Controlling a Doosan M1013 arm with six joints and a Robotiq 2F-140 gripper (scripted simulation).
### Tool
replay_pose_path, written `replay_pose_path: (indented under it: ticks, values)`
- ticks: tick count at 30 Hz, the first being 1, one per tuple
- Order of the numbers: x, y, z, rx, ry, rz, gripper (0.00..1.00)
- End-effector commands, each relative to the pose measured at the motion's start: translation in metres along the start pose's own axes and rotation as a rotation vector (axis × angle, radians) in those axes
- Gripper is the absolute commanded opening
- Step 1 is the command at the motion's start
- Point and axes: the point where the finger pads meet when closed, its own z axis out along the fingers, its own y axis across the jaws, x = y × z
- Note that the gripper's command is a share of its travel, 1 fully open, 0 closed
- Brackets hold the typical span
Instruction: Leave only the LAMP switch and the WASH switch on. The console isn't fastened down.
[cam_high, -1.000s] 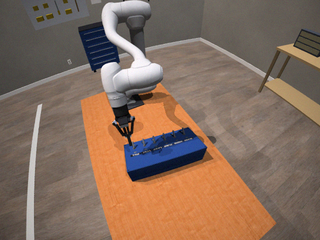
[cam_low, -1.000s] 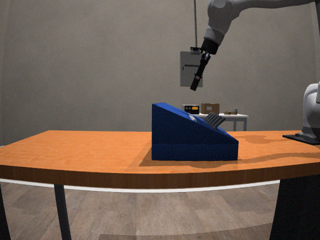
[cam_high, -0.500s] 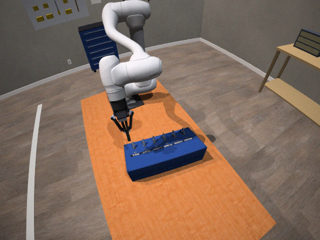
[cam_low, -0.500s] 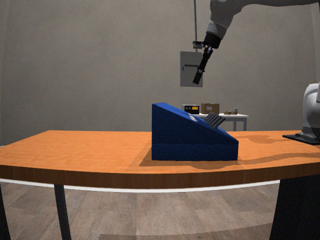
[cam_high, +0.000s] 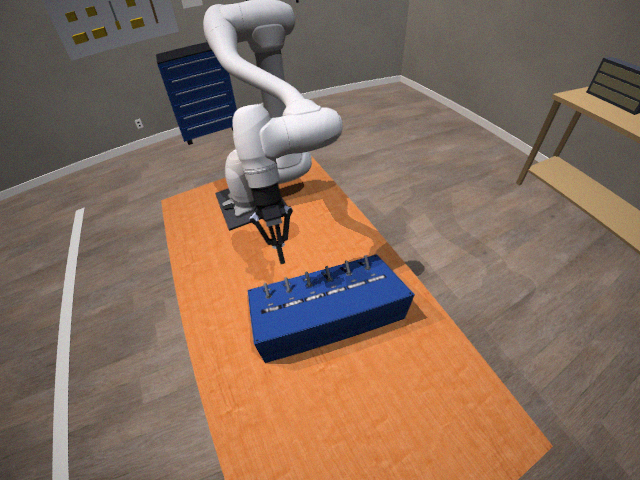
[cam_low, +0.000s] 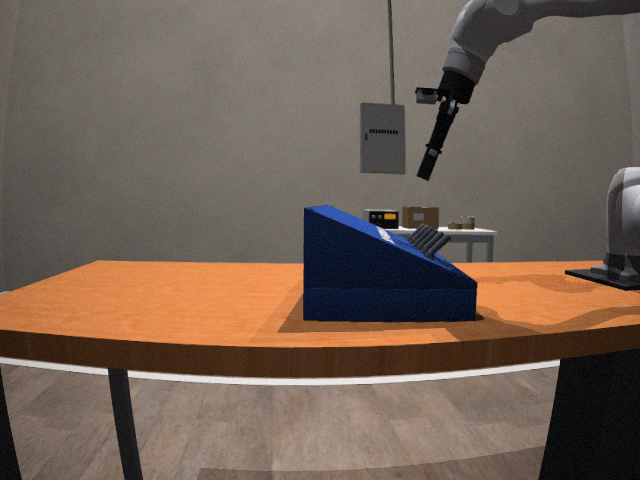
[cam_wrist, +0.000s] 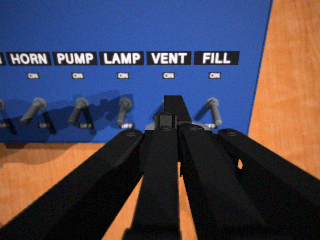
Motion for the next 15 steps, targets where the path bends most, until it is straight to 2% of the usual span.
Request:
replay_pose_path:
  ticks: [1,9,15]
  values:
    - [-0.03,-0.029,-0.001,-0.006,0.003,0.002,0.1]
    - [-0.082,-0.068,-0.001,-0.003,0.009,-0.001,0.1]
    - [-0.086,-0.071,-0.001,-0.002,0.01,-0.001,0.1]
